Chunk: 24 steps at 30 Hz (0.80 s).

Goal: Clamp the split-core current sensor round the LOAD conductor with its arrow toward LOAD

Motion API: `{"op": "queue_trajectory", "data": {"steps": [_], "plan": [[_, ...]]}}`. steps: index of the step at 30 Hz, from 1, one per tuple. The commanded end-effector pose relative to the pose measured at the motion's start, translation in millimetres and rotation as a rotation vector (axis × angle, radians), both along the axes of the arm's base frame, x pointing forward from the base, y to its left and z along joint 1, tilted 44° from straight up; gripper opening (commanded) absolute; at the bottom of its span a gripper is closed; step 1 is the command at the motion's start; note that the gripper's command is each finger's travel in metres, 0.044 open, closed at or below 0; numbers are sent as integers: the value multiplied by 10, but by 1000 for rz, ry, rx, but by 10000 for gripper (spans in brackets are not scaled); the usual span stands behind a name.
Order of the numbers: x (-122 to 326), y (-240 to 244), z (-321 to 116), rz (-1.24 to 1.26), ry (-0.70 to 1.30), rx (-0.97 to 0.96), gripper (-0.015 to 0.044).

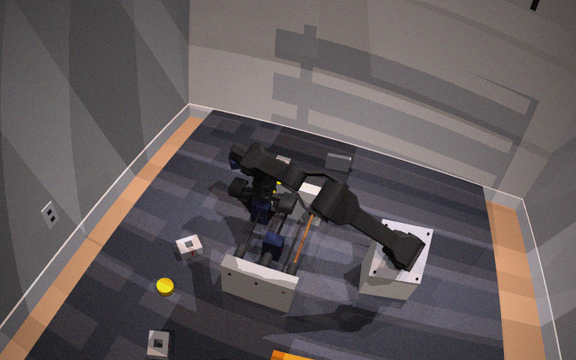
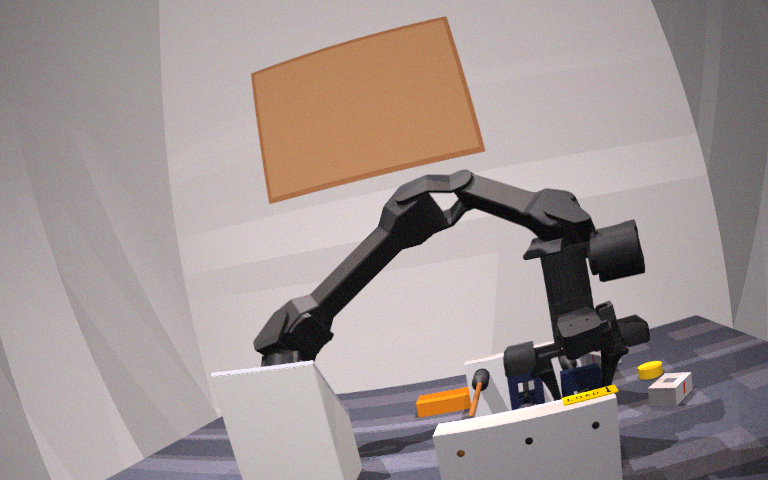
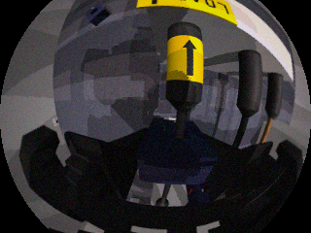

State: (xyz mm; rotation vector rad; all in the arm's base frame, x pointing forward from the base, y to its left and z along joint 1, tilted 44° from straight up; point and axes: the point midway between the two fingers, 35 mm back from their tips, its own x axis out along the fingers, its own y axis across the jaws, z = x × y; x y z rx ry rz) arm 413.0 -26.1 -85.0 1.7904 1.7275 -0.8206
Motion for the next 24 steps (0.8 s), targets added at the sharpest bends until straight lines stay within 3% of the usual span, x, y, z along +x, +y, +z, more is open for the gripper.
{"op": "queue_trajectory", "data": {"steps": [1,5,24], "plan": [[1,-1,2,2,-2,-1,270],[1,-1,2,2,-2,-1,270],[0,0,0,0,0,0,144]]}}
